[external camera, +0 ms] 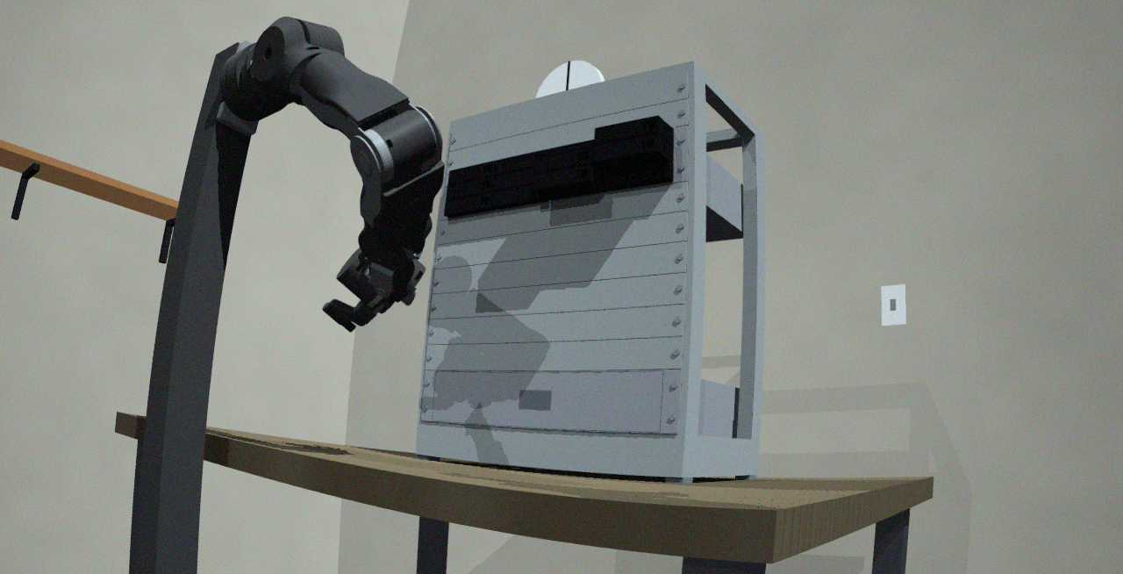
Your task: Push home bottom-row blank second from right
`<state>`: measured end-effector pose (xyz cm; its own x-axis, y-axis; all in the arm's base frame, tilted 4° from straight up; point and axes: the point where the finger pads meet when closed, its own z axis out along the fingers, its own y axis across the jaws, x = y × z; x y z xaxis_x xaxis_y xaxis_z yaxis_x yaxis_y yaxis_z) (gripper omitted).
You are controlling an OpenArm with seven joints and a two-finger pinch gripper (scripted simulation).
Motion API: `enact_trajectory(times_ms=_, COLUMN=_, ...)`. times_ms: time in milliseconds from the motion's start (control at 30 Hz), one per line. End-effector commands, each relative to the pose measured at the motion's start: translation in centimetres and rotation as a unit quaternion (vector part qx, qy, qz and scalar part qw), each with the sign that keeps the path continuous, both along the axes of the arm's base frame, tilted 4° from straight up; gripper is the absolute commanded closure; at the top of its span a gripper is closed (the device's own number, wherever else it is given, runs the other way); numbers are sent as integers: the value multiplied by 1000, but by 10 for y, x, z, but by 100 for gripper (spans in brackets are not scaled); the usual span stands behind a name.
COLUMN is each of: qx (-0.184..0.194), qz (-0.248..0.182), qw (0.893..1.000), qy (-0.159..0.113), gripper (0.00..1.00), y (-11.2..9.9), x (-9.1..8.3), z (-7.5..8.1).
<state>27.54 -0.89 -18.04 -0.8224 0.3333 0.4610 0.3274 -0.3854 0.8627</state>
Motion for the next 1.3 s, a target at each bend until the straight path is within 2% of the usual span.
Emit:
enact_trajectory(times_ms=0, qx=-3, qz=-2, qw=1000, qy=-3, gripper=0, y=0, x=1, z=2)
enact_trajectory(times_ms=367, qx=-29, qz=-29, qw=999, qy=-28, gripper=0, y=-8, x=15, z=16)
enact_trajectory(times_ms=533, qx=-60, qz=-64, qw=995, qy=-51, gripper=0, y=-20, x=31, z=31)
enact_trajectory(times_ms=667, qx=-92, qz=-106, qw=988, qy=-71, gripper=0, y=-36, x=47, z=48)
enact_trajectory(times_ms=867, qx=-145, qz=-190, qw=967, qy=-92, gripper=0, y=-74, x=69, z=80)
enact_trajectory(times_ms=933, qx=-145, qz=-190, qw=967, qy=-92, gripper=0, y=-74, x=69, z=80)
enact_trajectory(times_ms=1100, qx=-184, qz=-271, qw=940, qy=-97, gripper=0, y=-115, x=80, z=109)
enact_trajectory(times_ms=1267, qx=-212, qz=-353, qw=907, qy=-90, gripper=0, y=-159, x=81, z=137)
